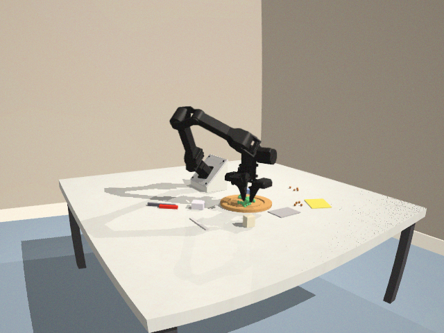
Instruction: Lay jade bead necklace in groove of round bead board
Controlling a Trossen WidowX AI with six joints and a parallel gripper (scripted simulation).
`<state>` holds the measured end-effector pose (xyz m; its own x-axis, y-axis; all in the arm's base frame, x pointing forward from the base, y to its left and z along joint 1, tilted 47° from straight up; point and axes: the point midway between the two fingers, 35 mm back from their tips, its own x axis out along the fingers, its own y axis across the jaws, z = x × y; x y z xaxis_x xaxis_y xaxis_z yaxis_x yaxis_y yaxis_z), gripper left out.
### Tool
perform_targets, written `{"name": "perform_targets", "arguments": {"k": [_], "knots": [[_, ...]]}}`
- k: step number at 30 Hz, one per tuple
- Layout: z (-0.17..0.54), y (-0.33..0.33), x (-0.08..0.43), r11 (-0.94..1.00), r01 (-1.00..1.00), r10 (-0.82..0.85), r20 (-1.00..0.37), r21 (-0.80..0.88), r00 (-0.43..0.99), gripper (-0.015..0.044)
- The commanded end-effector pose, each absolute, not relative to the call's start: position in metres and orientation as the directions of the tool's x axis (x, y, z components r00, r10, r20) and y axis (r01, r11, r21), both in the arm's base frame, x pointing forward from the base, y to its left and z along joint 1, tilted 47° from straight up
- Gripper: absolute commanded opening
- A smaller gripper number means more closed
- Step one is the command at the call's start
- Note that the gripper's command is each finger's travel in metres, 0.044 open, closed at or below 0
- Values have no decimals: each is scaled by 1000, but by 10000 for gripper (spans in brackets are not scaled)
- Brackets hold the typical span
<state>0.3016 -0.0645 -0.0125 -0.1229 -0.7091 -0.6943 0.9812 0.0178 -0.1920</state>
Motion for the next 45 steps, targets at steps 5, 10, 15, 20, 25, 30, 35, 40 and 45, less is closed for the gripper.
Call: {"name": "perform_targets", "arguments": {"k": [5, 10, 15, 20, 25, 30, 35, 40, 45], "knots": [[-13, -65, 302, 17, 981, -709, -694, -191, -123, 0], [-13, -65, 302, 17, 981, -709, -694, -191, -123, 0], [-13, -65, 302, 17, 981, -709, -694, -191, -123, 0], [-13, -65, 302, 17, 981, -709, -694, -191, -123, 0], [-13, -65, 302, 17, 981, -709, -694, -191, -123, 0], [-13, -65, 302, 17, 981, -709, -694, -191, -123, 0], [-8, -60, 302, 21, 980, -713, -690, -196, -123, 0], [-9, -60, 306, 21, 980, -713, -690, -196, -123, 0], [-13, -59, 321, 21, 981, -713, -690, -195, -122, 0]]}}
